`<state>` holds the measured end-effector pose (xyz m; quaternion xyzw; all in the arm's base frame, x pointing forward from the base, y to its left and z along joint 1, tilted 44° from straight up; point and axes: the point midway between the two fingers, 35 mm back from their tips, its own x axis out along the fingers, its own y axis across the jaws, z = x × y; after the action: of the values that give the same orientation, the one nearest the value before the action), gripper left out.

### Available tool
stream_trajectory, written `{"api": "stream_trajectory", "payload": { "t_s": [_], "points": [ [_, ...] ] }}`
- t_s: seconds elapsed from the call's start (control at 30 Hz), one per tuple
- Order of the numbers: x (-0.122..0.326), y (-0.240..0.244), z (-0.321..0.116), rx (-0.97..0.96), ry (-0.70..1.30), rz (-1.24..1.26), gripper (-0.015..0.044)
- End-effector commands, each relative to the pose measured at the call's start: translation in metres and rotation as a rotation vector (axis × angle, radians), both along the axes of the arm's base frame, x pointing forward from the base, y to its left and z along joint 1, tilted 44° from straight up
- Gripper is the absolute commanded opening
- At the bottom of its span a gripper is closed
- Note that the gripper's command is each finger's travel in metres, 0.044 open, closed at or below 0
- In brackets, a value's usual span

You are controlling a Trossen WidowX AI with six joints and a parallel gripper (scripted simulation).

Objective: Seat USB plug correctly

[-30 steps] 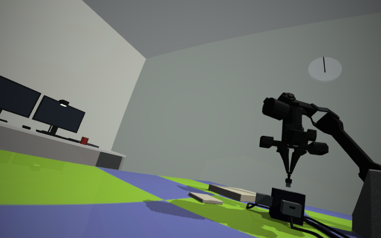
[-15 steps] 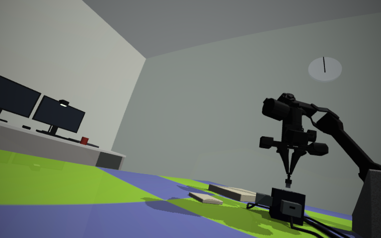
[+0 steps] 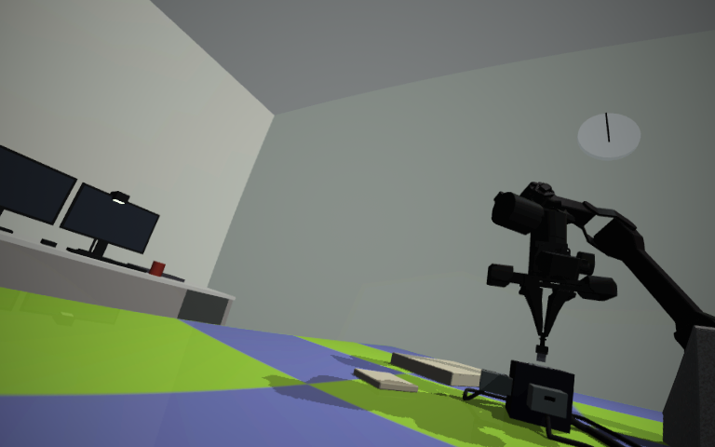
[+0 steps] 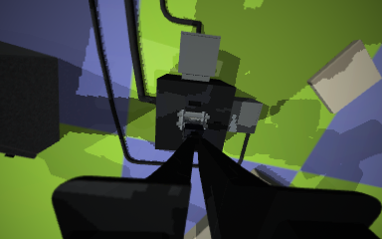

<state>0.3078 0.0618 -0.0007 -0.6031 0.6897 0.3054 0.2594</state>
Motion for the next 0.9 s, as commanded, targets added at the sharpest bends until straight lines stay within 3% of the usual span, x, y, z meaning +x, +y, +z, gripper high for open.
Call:
{"api": "stream_trajectory", "payload": {
  "t_s": [0.0,0.87],
  "points": [
    [0.0003,-0.0007,-0.0007,-0.002,0.002,0.007,0.0000],
    [-0.0001,-0.0029,-0.0029,-0.002,0.002,0.007,0.0000]
  ]
}}
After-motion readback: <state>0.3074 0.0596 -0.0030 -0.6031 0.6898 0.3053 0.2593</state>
